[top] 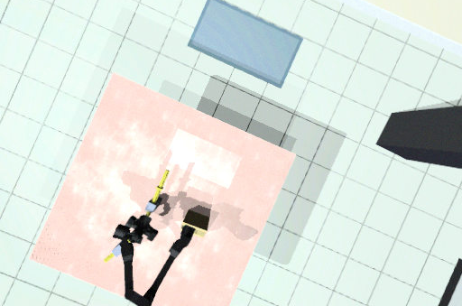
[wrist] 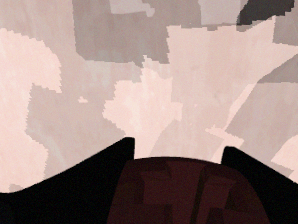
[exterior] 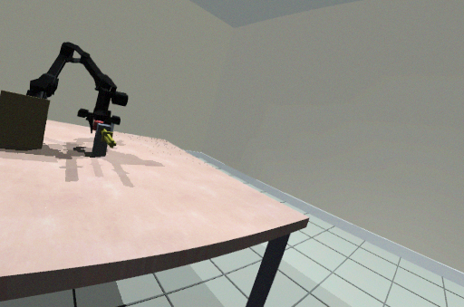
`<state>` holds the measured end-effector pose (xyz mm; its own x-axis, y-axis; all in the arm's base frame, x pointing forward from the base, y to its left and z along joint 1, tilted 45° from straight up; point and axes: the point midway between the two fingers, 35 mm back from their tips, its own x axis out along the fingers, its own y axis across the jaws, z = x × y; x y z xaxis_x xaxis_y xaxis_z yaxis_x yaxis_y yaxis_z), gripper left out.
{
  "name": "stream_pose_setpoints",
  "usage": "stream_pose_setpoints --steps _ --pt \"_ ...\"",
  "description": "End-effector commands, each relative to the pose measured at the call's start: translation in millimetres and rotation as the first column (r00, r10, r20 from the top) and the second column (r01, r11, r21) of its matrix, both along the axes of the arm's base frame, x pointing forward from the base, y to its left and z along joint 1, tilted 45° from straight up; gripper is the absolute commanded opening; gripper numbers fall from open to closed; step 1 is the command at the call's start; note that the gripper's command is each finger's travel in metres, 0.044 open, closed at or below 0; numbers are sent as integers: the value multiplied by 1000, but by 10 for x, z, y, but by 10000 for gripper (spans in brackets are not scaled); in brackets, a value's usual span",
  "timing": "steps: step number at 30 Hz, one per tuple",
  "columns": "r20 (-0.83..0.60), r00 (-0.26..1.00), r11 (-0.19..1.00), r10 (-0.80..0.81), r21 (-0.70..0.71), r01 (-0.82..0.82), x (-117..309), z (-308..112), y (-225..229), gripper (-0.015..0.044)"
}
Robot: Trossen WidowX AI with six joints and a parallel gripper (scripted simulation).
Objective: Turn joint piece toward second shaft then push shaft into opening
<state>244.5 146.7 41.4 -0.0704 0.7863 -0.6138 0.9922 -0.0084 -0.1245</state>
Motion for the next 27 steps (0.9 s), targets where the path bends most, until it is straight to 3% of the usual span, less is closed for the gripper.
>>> stream_pose_setpoints --steps 1,15,27 --pt "0 1000 1000 0 0 0 0 0 0 0" --pt "102 988 989 113 -107 -102 75 31 -40 0" --pt "100 988 989 114 -106 -104 73 30 -41 0"
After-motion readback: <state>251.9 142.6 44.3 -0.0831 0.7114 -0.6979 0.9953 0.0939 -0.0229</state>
